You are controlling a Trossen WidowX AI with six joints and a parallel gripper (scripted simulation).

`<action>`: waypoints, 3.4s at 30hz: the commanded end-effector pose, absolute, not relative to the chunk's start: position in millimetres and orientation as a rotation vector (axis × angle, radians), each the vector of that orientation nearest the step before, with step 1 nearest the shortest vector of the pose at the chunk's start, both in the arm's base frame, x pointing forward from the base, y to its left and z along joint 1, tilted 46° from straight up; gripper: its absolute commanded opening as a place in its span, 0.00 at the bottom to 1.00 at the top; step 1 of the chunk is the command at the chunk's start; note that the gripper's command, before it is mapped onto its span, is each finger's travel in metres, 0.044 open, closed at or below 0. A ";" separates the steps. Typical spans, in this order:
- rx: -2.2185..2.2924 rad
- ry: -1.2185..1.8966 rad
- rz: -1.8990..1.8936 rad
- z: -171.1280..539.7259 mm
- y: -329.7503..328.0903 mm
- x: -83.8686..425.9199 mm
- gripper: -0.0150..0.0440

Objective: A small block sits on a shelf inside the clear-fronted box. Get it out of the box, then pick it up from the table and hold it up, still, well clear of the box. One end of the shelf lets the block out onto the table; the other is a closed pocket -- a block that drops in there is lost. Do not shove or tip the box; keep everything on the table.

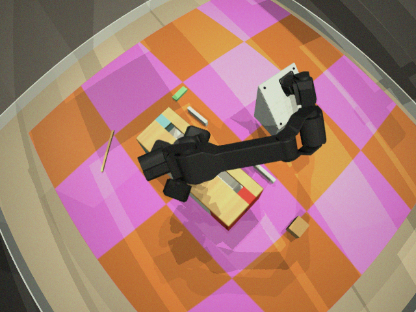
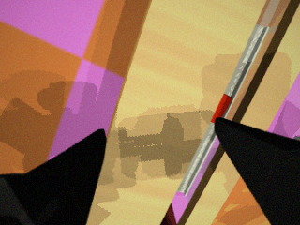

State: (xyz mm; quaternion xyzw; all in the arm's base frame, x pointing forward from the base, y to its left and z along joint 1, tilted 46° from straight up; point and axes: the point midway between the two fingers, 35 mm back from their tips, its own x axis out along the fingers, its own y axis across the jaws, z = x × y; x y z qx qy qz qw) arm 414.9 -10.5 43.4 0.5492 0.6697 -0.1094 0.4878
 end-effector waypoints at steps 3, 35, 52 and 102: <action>1.650 1.875 -0.309 -3.7 -52.8 350.8 0.93; 1.889 1.953 -0.287 -42.0 -51.5 321.6 0.93; 1.890 1.953 -0.285 -62.5 -33.2 321.7 0.93; 1.884 1.952 -0.279 -29.8 15.2 314.4 0.93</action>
